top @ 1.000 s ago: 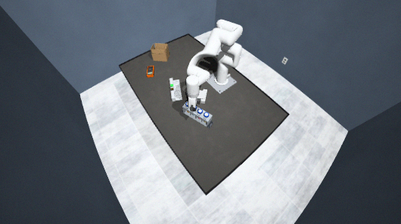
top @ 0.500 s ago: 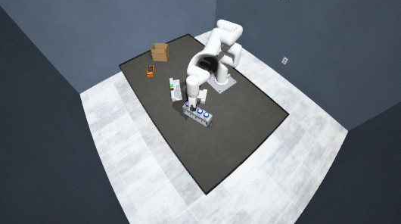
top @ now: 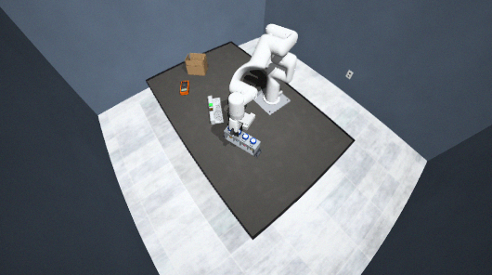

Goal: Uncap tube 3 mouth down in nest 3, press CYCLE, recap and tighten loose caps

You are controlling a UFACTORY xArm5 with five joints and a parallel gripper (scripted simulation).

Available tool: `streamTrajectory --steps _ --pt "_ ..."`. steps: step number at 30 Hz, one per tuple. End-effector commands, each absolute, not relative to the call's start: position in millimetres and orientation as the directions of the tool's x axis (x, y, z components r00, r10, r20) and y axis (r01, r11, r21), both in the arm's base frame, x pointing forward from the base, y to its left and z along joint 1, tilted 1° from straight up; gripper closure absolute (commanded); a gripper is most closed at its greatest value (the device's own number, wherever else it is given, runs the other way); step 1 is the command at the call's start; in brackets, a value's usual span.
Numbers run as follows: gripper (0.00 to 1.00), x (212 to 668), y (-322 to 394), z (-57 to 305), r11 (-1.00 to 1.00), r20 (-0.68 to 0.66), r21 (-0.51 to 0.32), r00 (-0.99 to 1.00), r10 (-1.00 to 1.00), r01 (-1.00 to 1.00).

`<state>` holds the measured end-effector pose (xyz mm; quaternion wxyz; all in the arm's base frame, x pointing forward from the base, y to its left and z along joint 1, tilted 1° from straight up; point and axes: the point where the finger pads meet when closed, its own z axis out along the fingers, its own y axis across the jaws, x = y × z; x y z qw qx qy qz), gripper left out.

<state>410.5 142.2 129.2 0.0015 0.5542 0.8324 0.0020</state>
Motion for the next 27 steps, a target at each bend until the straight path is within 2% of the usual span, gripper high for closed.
streamTrajectory --steps 1,12,17,18,27 --pt "1.0 411.4 142.6 129.8 0.218 -0.012 0.009 -0.218 0.976 0.976" --pt "1.0 411.4 142.5 129.4 -0.066 -0.009 0.012 0.066 0.998 0.998" --pt "1.0 411.4 142.5 129.4 -0.066 -0.009 0.012 0.066 0.998 0.998" --pt "0.54 411.4 142.5 129.4 -0.066 -0.009 0.012 0.066 0.998 0.998" --pt "0.54 411.4 142.5 129.4 -0.066 -0.009 0.012 0.066 0.998 0.998"
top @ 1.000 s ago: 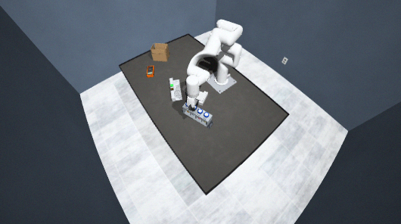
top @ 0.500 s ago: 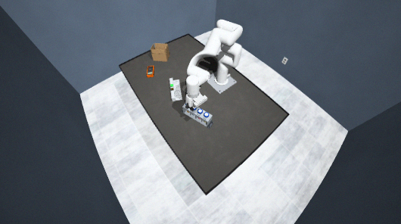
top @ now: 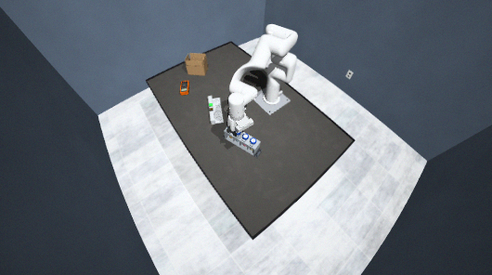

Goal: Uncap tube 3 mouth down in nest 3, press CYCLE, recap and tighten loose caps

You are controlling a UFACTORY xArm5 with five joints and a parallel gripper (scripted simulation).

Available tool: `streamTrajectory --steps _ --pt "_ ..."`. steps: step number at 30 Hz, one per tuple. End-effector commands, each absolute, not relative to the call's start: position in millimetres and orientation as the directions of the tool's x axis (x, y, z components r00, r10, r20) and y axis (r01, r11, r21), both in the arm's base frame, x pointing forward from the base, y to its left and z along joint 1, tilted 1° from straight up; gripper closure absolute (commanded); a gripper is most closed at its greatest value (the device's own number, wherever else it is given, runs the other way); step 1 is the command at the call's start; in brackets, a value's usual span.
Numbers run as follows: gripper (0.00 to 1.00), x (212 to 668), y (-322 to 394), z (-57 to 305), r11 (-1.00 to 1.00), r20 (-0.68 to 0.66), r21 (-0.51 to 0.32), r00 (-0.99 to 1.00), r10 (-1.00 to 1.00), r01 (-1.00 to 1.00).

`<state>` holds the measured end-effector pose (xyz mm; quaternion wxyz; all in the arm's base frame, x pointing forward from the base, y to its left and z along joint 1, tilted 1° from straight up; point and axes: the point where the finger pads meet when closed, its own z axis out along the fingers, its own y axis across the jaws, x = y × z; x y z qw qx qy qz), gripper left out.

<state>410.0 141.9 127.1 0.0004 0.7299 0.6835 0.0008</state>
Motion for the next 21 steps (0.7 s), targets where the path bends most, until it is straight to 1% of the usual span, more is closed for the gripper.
streamTrajectory --steps 1,3,12,14,21 --pt "0.54 411.4 142.5 129.4 -0.066 -0.009 0.012 0.066 0.998 0.998" --pt "0.54 411.4 142.5 129.4 -0.066 -0.009 0.012 0.066 0.998 0.998" --pt "0.54 411.4 142.6 130.4 0.29 -0.013 0.008 -0.29 0.957 0.957" --pt "0.54 411.4 142.6 130.4 0.29 -0.013 0.008 -0.29 0.957 0.957" --pt "0.54 411.4 142.6 130.4 0.543 -0.015 0.004 -0.543 0.84 0.84"
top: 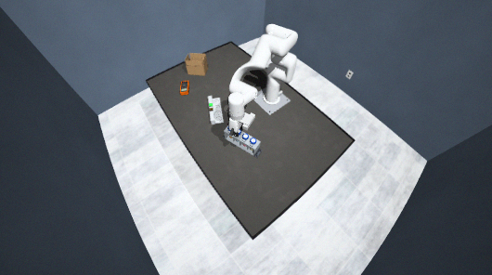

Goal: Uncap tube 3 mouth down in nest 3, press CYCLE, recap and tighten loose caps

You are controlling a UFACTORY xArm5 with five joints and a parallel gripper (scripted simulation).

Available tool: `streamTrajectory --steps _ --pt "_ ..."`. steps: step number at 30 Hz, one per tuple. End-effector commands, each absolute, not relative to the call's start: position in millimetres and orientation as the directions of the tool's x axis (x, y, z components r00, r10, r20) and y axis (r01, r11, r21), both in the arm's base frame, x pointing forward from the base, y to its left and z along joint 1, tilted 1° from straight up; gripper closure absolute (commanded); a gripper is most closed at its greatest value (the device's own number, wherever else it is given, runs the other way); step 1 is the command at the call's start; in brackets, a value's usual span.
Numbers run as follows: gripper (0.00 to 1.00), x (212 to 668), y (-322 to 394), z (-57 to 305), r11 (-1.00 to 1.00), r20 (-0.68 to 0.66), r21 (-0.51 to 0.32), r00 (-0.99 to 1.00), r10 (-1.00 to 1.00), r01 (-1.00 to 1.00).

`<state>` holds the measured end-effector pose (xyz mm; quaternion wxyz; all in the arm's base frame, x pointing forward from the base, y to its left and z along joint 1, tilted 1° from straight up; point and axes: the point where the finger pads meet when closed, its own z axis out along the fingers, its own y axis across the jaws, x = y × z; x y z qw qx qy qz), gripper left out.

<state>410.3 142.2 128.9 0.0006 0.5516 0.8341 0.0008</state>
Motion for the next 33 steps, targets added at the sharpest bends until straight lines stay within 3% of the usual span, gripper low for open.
streamTrajectory --steps 1,4,12,13,27,33 --pt "0.54 411.4 142.6 130.4 0.576 -0.015 0.003 -0.576 0.817 0.817" --pt "0.54 411.4 142.6 130.4 0.659 -0.015 0.002 -0.659 0.752 0.752" --pt "0.54 411.3 142.7 130.4 0.659 -0.015 0.002 -0.659 0.752 0.752" --pt "1.0 411.3 142.7 130.4 0.659 -0.015 0.002 -0.659 0.752 0.752" --pt "1.0 411.3 142.7 130.4 0.659 -0.015 0.002 -0.659 0.752 0.752" --pt "1.0 411.3 142.7 130.1 0.496 -0.014 0.005 -0.496 0.868 0.868"
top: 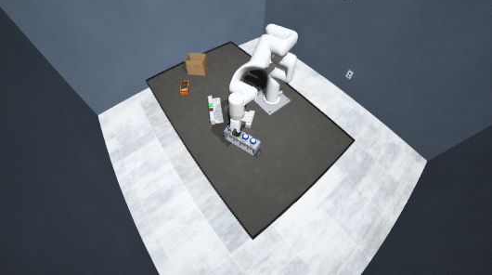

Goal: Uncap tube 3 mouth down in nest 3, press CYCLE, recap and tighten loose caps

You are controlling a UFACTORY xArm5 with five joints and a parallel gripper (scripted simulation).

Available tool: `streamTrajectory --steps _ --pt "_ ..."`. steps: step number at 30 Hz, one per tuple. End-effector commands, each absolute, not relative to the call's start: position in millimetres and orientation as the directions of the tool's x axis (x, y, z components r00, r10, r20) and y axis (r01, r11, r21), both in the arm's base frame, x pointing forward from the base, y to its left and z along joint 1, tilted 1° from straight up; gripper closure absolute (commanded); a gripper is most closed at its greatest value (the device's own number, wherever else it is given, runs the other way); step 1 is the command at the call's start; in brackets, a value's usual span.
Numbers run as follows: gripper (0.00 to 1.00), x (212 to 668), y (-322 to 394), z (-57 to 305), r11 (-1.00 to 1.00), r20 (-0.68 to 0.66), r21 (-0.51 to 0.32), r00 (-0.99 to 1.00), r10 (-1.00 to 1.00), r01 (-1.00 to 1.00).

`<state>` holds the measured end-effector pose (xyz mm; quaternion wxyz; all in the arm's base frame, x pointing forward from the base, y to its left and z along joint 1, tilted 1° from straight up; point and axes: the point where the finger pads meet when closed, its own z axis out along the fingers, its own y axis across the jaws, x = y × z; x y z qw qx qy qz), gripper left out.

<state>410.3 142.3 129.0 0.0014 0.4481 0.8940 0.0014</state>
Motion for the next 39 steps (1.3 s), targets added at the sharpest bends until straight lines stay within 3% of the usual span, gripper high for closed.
streamTrajectory --steps 1,19,25,26,39 --pt "1.0 411.3 142.7 130.1 0.467 -0.014 0.005 -0.467 0.884 0.884" --pt "1.0 411.4 142.7 129.3 -0.047 -0.01 0.012 0.047 0.999 0.999" --pt "1.0 411.4 142.7 129.2 -0.066 -0.009 0.012 0.066 0.998 0.998" --pt "0.54 411.4 142.7 129.2 -0.066 -0.009 0.012 0.066 0.998 0.998" --pt "0.54 411.4 142.7 129.7 -0.026 -0.01 0.011 0.026 1.0 1.0"
